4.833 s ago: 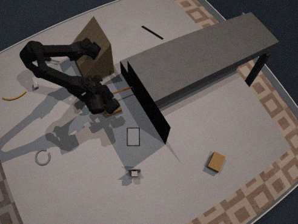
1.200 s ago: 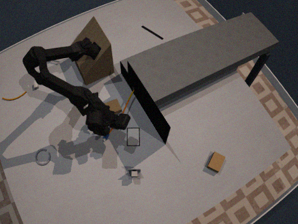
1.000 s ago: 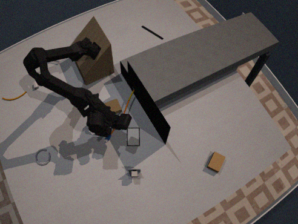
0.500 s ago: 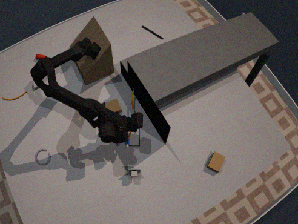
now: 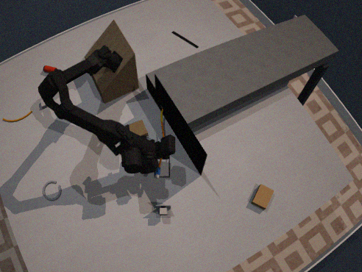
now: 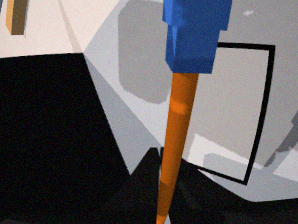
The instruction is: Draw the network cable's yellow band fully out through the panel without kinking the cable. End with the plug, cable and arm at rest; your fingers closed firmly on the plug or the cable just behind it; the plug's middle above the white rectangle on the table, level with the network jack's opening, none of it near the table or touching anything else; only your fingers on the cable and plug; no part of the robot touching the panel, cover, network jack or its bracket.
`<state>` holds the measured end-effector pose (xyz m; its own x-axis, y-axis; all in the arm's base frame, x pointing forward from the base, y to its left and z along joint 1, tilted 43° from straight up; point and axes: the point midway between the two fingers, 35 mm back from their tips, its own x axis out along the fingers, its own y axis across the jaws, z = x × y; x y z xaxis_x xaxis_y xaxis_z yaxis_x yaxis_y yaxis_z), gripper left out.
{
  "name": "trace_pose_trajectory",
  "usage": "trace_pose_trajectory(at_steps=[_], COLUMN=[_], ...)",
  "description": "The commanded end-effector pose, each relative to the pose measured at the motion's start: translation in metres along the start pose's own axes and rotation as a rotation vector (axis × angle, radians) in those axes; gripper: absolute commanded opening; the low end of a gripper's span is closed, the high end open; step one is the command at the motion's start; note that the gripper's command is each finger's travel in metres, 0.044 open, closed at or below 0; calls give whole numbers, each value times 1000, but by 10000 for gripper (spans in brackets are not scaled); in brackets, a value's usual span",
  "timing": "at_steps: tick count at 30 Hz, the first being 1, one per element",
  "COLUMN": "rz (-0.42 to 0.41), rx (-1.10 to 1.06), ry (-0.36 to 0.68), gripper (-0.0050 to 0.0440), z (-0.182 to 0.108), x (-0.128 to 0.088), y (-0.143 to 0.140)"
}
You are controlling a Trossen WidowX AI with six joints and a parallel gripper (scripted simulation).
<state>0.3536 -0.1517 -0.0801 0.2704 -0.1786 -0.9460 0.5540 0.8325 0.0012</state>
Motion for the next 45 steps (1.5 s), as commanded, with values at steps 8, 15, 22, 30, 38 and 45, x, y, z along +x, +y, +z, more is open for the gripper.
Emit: trace_pose_trajectory(at_steps=[8,15,22,30,38,45], rz=[11,14,13,12,10,9], rx=[-8,-4,-4,-5,-5,-5], ry=[-10,-10,-8,-5,-7,-7], gripper=[-50,-50,-50,-50,-50,-50], z=[-12,-16,-16,-17,-16,-15], x=[-4,-4,0,10,11,17], y=[4,3,-1,-8,-9,-16])
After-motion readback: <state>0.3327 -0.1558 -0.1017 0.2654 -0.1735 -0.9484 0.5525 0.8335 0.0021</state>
